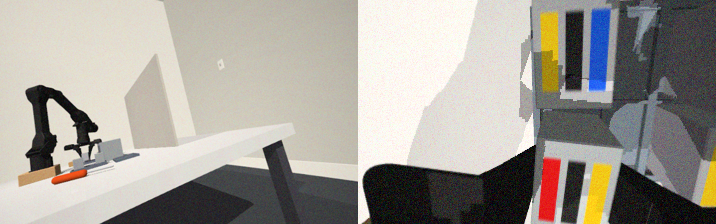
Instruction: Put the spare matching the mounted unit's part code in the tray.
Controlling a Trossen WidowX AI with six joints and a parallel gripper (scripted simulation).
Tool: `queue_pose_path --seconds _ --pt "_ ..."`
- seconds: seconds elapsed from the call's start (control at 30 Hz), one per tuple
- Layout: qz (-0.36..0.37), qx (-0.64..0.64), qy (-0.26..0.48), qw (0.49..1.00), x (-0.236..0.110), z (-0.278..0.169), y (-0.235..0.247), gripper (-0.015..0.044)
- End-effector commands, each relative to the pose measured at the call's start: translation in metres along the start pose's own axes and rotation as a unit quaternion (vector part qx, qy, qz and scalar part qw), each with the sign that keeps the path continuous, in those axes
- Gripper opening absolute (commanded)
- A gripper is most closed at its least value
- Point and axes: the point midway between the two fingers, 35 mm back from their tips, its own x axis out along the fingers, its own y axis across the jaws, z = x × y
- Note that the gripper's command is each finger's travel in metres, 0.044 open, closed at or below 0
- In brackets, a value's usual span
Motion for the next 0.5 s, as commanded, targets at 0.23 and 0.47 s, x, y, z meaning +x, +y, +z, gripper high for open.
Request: queue_pose_path --seconds 0.23,0.47 --pt "-0.005 -0.001 -0.006 1.000 -0.063 0.000 0.000 0.0000" --pt "-0.005 -0.003 -0.007 1.000 -0.064 0.001 0.000 0.0000"
